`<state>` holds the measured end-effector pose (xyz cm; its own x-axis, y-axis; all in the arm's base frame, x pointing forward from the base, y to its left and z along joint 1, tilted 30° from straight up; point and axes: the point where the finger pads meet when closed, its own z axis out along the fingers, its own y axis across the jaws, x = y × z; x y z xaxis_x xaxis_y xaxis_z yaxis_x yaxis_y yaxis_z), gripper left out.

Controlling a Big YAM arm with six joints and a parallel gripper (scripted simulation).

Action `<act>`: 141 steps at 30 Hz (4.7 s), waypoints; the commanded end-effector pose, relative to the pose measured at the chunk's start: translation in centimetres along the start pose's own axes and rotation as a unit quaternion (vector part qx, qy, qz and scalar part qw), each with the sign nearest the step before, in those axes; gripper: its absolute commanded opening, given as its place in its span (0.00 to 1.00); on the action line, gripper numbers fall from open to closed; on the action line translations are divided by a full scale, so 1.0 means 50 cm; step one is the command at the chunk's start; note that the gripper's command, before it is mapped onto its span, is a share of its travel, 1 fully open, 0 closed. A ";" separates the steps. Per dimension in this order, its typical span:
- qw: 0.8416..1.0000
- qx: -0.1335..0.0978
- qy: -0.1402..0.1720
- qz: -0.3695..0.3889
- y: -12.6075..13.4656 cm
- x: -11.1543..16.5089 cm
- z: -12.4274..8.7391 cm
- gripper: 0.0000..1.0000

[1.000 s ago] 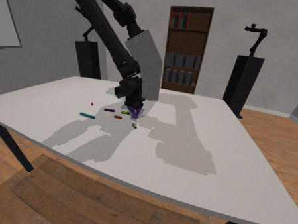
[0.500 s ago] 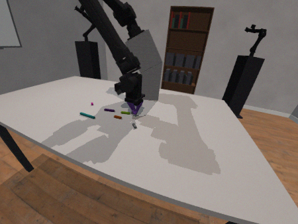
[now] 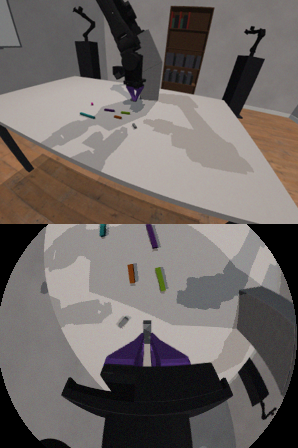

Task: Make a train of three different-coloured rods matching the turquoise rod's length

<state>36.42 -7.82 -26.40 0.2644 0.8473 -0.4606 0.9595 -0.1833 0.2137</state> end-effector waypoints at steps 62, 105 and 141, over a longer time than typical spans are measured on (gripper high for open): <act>0.943 0.009 -0.009 0.333 -0.010 -0.587 0.059 0.04; 0.943 0.014 -0.009 0.333 -0.025 -0.581 0.183 0.04; 0.940 0.017 -0.008 0.340 -0.024 -0.582 0.184 0.04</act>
<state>29.45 -36.70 -20.56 0.8080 0.5374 -0.2415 0.5843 -0.6781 0.4459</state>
